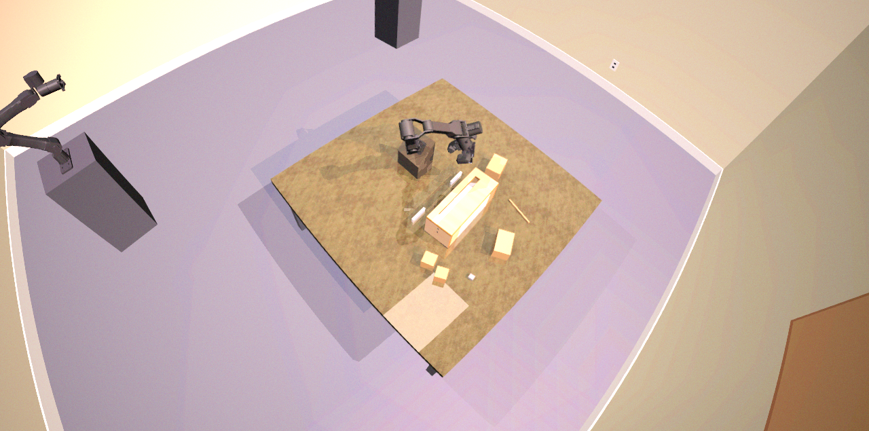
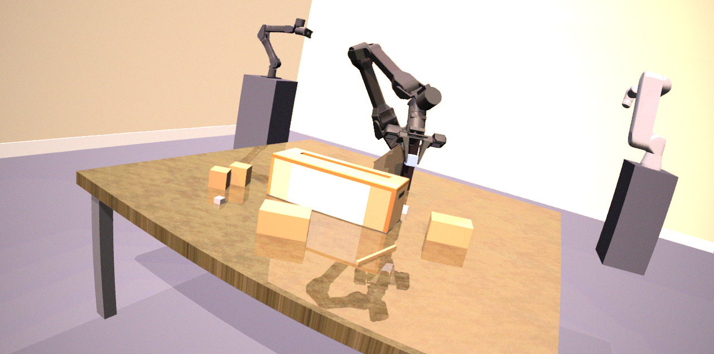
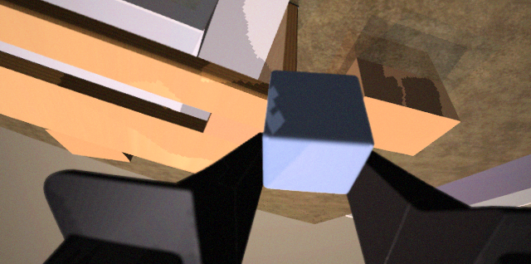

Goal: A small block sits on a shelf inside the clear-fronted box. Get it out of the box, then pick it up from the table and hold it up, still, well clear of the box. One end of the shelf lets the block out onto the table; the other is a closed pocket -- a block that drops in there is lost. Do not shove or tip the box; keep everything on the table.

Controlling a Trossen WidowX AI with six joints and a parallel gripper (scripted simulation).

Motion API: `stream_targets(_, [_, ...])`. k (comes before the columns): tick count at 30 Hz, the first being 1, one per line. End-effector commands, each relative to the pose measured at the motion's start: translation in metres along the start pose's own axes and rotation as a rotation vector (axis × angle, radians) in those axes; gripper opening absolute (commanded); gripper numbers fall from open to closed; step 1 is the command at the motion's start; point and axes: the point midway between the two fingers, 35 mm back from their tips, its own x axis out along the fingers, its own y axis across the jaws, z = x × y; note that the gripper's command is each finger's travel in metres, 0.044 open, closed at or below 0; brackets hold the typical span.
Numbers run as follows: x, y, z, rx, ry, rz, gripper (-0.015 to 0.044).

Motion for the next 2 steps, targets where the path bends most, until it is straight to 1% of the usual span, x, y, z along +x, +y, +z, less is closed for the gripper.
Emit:
stream_targets(1, [-0.0007,-0.0005,-0.0017,-0.003,0.003,-0.004,0.0000])
stream_targets(2, [-0.0007,-0.0005,-0.0017,-0.003,0.003,-0.004,0.0000])
